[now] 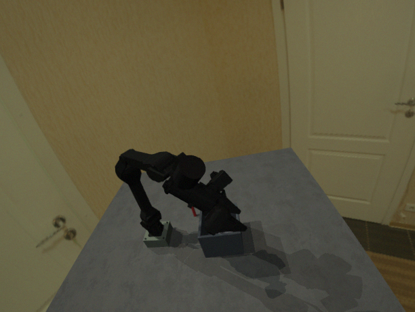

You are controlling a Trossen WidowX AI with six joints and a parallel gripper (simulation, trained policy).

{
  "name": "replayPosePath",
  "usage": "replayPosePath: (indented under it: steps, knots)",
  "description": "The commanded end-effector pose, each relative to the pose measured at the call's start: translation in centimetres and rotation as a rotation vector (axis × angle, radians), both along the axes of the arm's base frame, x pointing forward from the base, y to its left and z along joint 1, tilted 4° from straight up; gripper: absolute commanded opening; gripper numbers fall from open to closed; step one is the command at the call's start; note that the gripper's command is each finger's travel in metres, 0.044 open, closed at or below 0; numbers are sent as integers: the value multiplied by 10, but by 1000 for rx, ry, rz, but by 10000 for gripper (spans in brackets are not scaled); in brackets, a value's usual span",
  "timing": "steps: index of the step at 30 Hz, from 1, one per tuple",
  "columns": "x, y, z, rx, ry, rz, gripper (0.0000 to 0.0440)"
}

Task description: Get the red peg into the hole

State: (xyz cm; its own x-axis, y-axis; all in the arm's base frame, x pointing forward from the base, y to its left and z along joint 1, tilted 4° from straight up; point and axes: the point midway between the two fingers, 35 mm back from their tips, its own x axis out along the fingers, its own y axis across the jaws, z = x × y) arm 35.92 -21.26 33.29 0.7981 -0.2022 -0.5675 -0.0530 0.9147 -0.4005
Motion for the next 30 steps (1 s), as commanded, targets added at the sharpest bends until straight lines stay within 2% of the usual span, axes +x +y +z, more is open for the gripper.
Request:
replayPosePath:
  steps: [1,15,30]
  knots:
    - [3,27,1,102,-16,-32,440]
    - [-1,141,-23,562,55,-143,440]
    - [-46,245,-73,915,346,-320,440]
